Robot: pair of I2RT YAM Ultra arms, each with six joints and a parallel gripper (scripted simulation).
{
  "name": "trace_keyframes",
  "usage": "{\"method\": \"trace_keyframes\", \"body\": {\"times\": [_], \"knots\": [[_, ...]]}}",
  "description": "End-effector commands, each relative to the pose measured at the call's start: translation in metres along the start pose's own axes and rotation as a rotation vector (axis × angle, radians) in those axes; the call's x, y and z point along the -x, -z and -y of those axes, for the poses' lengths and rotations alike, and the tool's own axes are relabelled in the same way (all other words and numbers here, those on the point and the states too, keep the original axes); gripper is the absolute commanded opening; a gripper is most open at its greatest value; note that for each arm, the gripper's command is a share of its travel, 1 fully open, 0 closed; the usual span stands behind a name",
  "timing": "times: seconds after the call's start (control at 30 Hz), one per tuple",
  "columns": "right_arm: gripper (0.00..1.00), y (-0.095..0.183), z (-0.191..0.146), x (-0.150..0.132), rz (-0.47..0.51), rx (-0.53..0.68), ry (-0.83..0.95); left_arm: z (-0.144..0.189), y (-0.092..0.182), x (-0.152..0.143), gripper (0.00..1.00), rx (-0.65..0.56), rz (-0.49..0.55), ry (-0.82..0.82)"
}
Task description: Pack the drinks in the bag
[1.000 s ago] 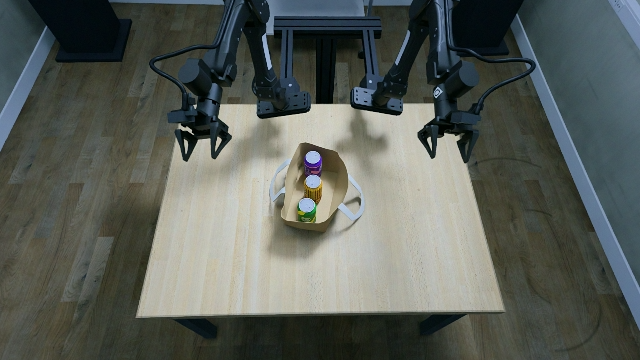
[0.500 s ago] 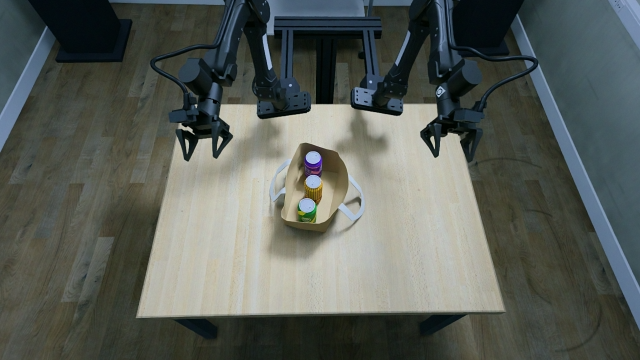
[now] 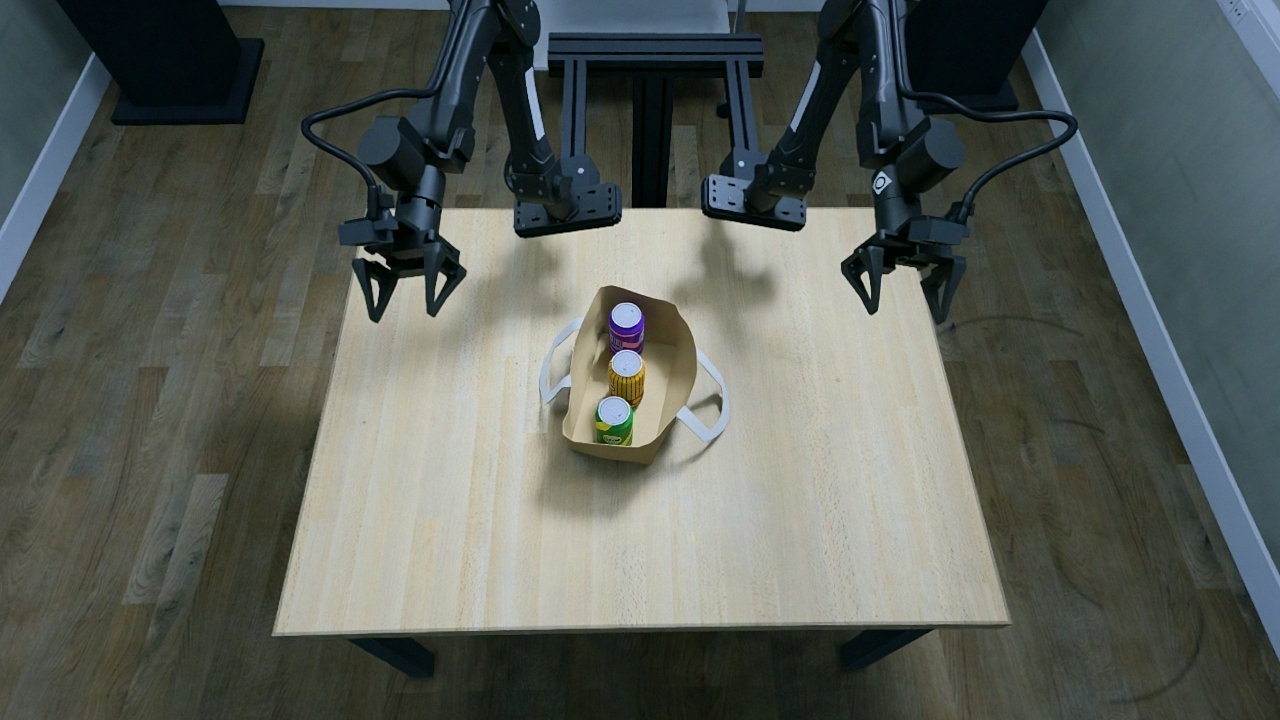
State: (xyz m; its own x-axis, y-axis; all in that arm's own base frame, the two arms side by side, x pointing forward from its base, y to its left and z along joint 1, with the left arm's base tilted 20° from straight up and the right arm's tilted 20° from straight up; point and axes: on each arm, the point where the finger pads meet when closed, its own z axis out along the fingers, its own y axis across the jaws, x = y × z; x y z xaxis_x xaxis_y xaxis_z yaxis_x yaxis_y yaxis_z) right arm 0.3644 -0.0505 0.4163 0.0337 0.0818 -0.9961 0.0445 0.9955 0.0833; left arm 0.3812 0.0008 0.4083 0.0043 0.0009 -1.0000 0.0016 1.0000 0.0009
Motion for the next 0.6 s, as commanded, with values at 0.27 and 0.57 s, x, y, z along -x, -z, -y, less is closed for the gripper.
{"method": "trace_keyframes", "body": {"times": [0.27,0.57], "knots": [[0.86,0.0083,-0.0022,0.0107,0.030,0.010,0.003,0.0020,0.0086,0.0282,1.00,-0.014,0.055,0.003],[0.86,0.0082,-0.0024,0.0087,0.024,0.013,0.002,0.0032,0.0086,0.0290,1.00,-0.017,0.059,0.003]]}}
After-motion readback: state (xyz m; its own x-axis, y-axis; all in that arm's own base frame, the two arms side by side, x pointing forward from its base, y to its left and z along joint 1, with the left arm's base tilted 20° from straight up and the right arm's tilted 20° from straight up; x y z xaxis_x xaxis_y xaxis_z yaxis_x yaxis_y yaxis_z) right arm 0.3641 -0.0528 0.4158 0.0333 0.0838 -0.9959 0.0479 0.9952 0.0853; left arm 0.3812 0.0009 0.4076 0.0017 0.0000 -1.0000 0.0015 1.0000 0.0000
